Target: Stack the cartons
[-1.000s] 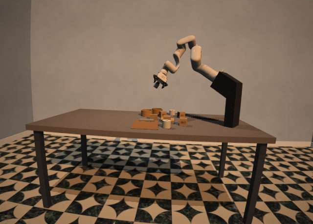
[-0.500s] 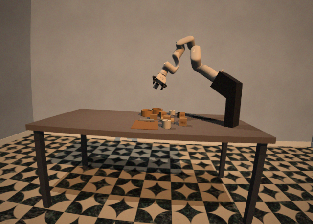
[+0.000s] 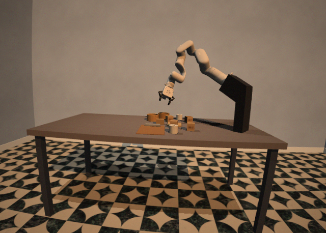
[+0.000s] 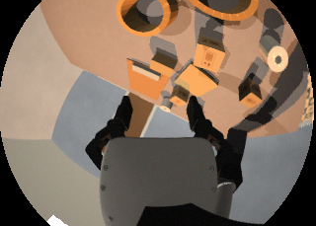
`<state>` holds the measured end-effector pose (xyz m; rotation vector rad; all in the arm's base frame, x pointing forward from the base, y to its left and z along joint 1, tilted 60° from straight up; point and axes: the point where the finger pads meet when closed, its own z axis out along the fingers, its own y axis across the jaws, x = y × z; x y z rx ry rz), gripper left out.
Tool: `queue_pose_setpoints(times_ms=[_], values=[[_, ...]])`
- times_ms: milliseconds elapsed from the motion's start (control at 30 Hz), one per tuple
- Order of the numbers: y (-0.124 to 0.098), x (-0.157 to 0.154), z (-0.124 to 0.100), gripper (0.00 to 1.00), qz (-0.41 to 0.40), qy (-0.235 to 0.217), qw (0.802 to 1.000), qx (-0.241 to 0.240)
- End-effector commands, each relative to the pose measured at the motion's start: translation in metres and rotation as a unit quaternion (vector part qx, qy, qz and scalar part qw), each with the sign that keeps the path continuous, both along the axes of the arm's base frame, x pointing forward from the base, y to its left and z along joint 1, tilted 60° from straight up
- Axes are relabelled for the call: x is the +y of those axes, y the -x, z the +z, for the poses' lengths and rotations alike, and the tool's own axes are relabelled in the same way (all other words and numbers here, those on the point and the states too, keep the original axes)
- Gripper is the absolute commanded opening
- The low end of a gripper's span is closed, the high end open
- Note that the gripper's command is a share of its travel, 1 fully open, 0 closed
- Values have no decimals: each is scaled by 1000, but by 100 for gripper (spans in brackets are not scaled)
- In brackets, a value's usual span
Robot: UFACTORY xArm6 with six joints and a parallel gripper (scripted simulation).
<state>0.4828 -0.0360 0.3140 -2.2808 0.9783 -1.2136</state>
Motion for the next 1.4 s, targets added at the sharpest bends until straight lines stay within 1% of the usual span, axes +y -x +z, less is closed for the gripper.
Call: queue_pose_setpoints(times_ms=[0,67,100,200,267,300,367,1367], values=[[-22,-61,-45,100,-112,82,990,7],[-21,-76,-59,100,-134,102,986,11],[-20,-77,-60,100,-144,112,983,13],[-19,-79,-61,100,-175,138,975,17],[-19,-79,-61,100,-175,138,975,17],[-19,-79,-61,100,-201,157,967,21],[-19,-79,-61,100,-213,166,963,23],[-19,-79,-61,100,-213,166,963,23]])
